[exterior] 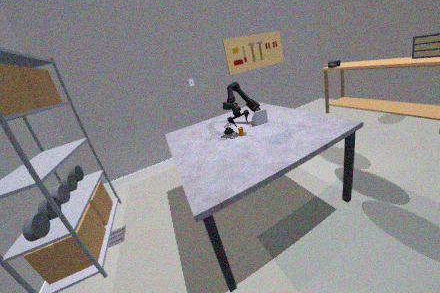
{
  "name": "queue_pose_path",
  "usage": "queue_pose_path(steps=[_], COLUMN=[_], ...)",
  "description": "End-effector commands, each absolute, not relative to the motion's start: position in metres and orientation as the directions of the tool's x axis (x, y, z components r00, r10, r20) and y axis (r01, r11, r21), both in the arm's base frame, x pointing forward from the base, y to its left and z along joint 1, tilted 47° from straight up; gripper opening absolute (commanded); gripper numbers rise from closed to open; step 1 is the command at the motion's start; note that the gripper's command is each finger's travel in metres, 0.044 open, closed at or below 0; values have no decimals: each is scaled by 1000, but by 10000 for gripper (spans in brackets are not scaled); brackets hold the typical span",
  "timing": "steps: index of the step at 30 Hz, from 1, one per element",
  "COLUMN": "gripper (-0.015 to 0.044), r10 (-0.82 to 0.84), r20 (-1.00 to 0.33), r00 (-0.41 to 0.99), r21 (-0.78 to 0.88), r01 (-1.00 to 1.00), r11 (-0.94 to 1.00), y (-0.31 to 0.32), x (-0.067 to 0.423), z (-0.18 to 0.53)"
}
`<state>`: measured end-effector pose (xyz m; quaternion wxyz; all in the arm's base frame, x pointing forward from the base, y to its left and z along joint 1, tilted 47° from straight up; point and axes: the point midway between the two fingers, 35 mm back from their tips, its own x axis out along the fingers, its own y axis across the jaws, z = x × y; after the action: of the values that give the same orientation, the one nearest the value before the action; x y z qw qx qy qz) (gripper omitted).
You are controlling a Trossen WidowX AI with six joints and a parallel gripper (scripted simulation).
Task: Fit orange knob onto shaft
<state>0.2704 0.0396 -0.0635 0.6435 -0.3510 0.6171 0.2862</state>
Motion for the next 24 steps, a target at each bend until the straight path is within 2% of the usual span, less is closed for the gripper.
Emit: queue_pose_path(steps=[1, 4, 6, 24], gripper=[440, 440, 440, 440], r10=[-505, -660, -693, -693], r20=[-847, -731, -701, -701], r00=[-165, -173, -168, -168], r21=[-192, -268, -286, -286], r01=[-791, -817, -824, -824], r11=[580, 511, 489, 489], y=[45, 51, 53, 52], x=[271, 276, 278, 277], z=[-45, -28, -24, -24])
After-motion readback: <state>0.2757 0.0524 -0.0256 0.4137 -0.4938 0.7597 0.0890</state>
